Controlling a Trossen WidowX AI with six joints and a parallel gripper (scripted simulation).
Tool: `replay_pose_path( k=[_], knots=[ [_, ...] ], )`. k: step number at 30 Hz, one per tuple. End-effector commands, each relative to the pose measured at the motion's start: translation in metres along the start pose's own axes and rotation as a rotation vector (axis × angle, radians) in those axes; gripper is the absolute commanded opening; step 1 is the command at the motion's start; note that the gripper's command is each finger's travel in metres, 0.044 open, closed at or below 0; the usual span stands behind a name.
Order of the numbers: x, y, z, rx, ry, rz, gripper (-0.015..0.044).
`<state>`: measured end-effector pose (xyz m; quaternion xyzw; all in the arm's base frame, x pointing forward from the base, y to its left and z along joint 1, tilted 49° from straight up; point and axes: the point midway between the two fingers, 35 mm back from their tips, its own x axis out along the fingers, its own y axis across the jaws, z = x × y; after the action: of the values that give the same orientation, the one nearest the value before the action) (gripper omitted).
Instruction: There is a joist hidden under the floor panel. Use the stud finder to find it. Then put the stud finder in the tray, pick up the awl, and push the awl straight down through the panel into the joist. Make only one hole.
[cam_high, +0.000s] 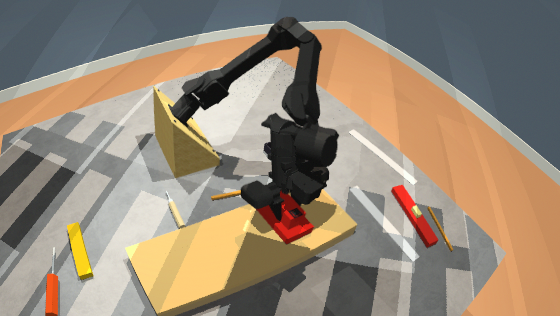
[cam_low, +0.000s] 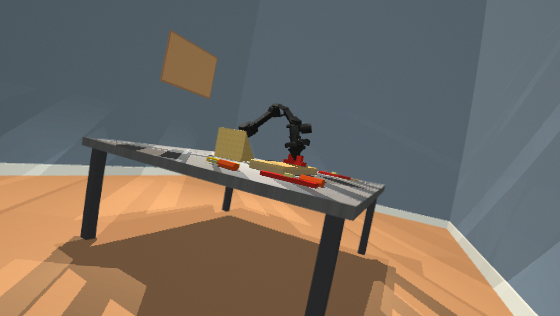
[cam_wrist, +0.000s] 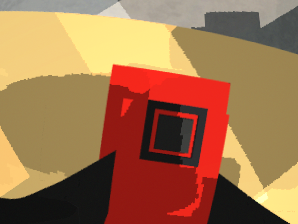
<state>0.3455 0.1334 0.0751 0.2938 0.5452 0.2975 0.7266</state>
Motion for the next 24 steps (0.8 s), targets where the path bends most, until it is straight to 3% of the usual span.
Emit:
replay_pose_path(
  k=[1, 24],
  knots=[
    [0.0, -0.01, 0.0, 0.0, 0.001, 0.0, 0.0],
    [0.0, -0.057, 0.0, 0.0, 0.001, -0.002, 0.0]
  ],
)
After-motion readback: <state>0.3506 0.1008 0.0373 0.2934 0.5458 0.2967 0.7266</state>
